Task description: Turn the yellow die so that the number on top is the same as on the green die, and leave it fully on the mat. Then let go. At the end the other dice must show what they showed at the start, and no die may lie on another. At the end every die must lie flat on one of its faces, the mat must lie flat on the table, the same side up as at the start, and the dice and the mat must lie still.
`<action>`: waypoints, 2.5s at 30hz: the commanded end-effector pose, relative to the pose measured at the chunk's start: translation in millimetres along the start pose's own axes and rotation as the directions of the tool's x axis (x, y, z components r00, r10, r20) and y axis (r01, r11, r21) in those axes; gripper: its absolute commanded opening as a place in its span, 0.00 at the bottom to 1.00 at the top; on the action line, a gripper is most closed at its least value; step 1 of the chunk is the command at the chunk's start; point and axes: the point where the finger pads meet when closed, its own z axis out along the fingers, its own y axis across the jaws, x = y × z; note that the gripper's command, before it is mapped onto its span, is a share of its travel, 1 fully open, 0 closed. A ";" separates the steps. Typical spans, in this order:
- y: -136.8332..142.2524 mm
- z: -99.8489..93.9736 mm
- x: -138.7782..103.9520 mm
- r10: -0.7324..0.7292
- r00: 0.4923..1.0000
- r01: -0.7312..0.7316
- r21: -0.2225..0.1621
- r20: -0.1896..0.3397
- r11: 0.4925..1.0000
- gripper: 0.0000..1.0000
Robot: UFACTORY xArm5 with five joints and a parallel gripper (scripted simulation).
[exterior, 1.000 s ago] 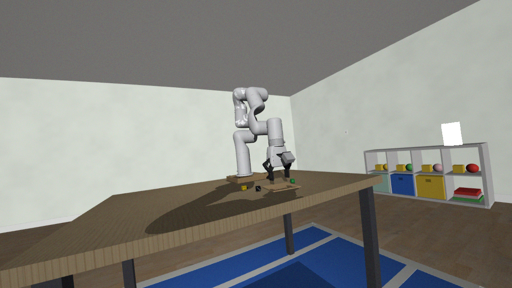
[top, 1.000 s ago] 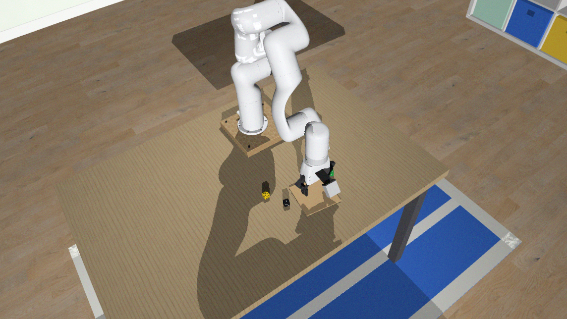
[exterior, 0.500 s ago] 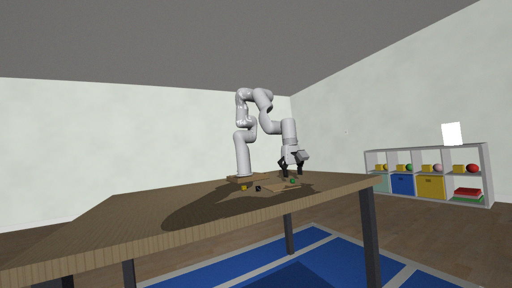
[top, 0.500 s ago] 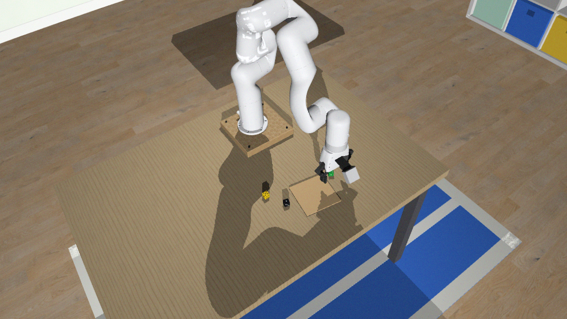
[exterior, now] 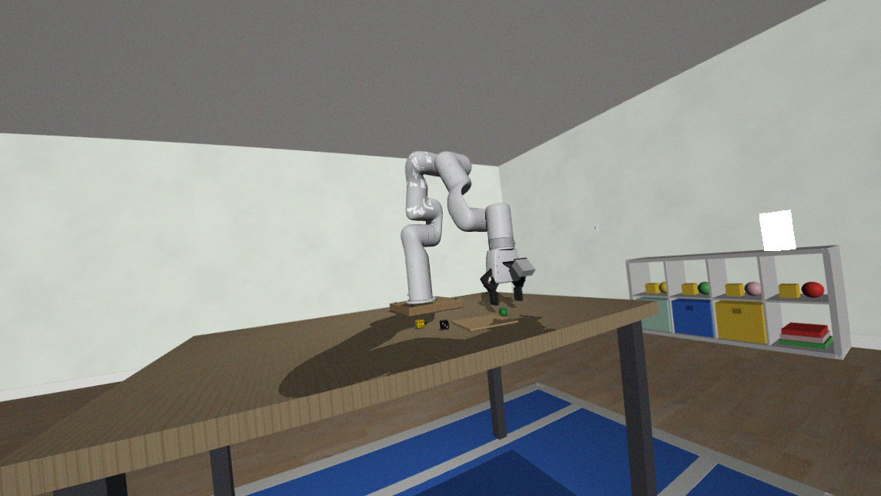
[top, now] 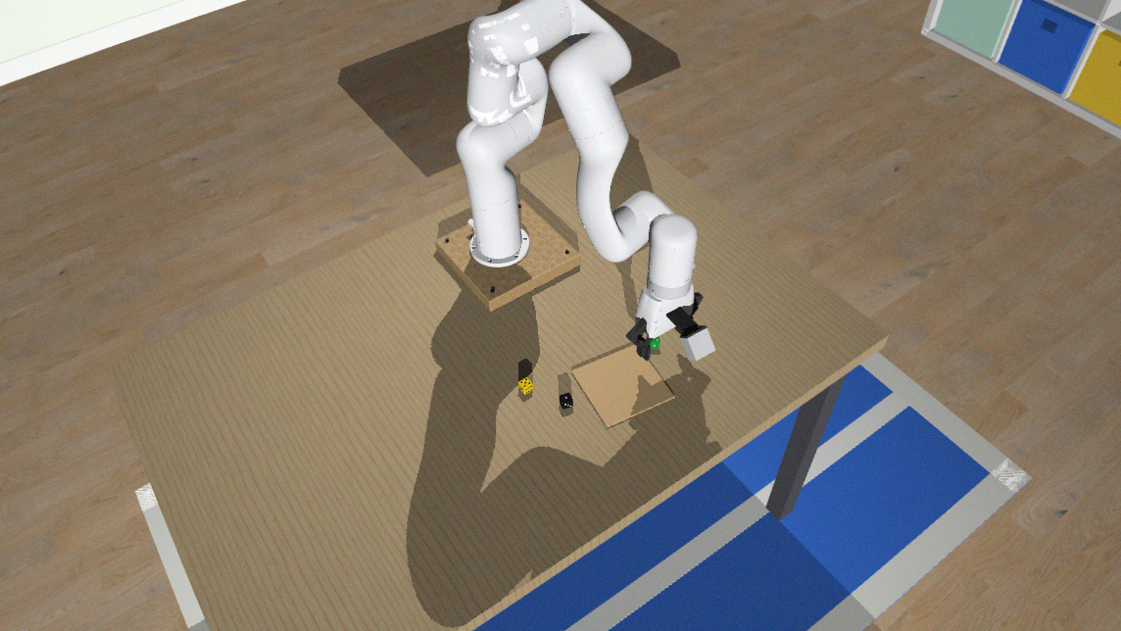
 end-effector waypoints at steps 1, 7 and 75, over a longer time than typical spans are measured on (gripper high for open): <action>-0.5 -1.2 1.3 0.000 1.000 0.000 0.001 -0.004 1.000 1.00; -0.5 -1.2 1.3 0.000 1.000 0.000 0.001 -0.004 1.000 1.00; 120.8 -108.1 -19.6 -0.006 1.000 0.006 0.003 -0.004 1.000 1.00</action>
